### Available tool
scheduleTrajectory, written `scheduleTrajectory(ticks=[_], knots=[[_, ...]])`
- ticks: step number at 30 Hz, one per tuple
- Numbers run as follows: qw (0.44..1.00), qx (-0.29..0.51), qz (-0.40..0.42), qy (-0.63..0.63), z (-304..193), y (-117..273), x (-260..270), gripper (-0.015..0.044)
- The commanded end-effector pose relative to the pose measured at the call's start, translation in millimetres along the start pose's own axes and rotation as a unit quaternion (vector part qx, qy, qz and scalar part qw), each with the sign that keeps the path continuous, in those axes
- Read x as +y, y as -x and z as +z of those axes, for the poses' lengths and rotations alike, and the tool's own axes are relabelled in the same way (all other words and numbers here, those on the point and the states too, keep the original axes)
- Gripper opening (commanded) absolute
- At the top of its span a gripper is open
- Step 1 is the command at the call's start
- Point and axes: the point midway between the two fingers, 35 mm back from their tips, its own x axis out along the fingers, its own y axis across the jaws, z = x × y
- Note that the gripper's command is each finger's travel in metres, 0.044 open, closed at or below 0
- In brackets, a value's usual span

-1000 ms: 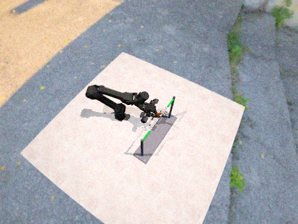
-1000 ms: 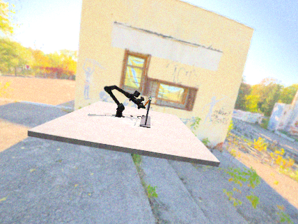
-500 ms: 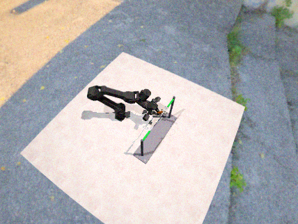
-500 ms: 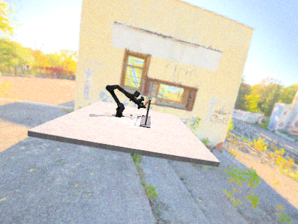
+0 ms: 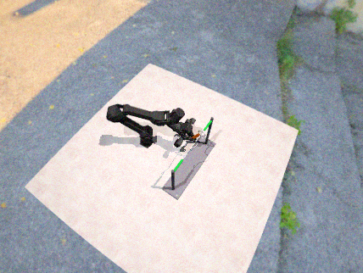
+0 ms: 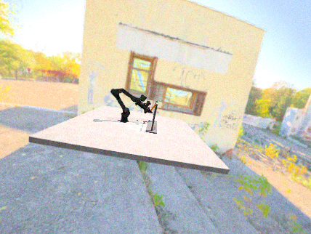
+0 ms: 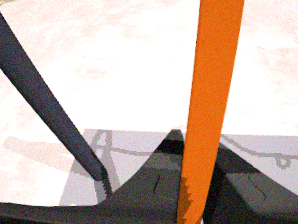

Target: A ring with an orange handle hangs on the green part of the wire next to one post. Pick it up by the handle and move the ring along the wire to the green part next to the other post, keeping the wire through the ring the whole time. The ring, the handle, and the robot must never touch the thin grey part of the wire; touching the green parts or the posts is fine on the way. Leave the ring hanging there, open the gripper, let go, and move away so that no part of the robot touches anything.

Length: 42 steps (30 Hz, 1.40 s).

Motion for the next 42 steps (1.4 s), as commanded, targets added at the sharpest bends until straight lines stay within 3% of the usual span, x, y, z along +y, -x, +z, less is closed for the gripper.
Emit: scheduleTrajectory(ticks=[1,42], knots=[[1.000,-0.001,-0.004,0.017,1.8,0.1,-0.3,-0.0150],[0.999,-0.001,-0.006,0.048,-7.2,-7.3,30.1,-0.0150]])
